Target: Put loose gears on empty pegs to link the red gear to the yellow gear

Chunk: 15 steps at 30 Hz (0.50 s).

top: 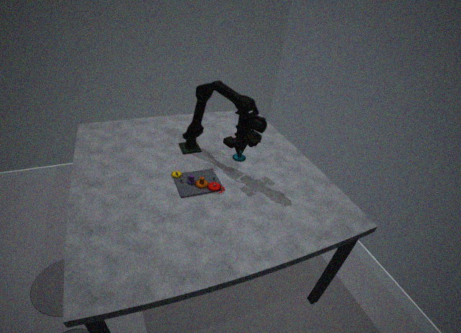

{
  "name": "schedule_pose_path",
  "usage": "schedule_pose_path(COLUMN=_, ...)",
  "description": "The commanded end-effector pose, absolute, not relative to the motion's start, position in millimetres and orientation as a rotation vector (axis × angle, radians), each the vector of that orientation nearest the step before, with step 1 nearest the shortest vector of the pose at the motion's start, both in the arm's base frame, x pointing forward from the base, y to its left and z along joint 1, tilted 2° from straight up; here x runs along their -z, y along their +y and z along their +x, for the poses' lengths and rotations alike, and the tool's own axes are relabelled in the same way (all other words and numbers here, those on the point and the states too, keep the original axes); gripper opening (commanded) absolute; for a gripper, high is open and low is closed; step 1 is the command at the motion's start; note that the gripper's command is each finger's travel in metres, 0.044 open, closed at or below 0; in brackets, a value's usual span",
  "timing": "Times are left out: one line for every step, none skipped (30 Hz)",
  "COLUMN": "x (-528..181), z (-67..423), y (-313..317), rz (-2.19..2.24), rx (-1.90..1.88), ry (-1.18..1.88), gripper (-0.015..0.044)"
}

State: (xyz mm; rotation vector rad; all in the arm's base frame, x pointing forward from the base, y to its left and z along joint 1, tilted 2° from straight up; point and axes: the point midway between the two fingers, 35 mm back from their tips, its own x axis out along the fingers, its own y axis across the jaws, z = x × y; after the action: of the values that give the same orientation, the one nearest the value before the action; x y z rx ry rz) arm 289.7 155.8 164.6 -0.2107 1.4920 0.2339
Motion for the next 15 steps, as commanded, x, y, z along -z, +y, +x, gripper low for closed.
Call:
schedule_pose_path(x=-173, z=289, y=155, rz=-0.217, rx=-0.239, ry=1.488, gripper=0.0)
schedule_pose_path(x=-175, z=289, y=155, rz=-0.218, rx=-0.239, ry=1.488, gripper=0.0)
schedule_pose_path(x=-177, z=288, y=155, rz=-0.218, rx=-0.24, ry=1.489, gripper=0.0)
schedule_pose_path(x=-179, z=288, y=154, rz=-0.219, rx=-0.24, ry=1.489, gripper=0.0)
schedule_pose_path(x=-181, z=287, y=154, rz=-0.22, rx=-0.241, ry=1.49, gripper=0.0)
schedule_pose_path(x=-183, z=287, y=154, rz=-0.221, rx=-0.242, ry=1.49, gripper=0.0)
schedule_pose_path(x=-185, z=286, y=154, rz=-0.222, rx=-0.242, ry=1.491, gripper=0.0)
schedule_pose_path(x=-187, z=286, y=154, rz=-0.223, rx=-0.243, ry=1.491, gripper=0.0)
schedule_pose_path(x=-189, z=285, y=153, rz=-0.224, rx=-0.244, ry=1.492, gripper=0.0)
schedule_pose_path(x=-191, z=285, y=153, rz=-0.225, rx=-0.244, ry=1.492, gripper=0.0)
schedule_pose_path(x=-193, z=284, y=153, rz=-0.225, rx=-0.245, ry=1.493, gripper=0.0)
schedule_pose_path(x=-195, z=284, y=152, rz=-0.226, rx=-0.246, ry=1.493, gripper=0.0)
schedule_pose_path(x=-197, z=283, y=152, rz=-0.227, rx=-0.246, ry=1.494, gripper=0.0)
schedule_pose_path(x=-199, z=283, y=152, rz=-0.228, rx=-0.247, ry=1.494, gripper=0.0)
schedule_pose_path(x=-201, z=282, y=152, rz=-0.229, rx=-0.248, ry=1.495, gripper=0.0)
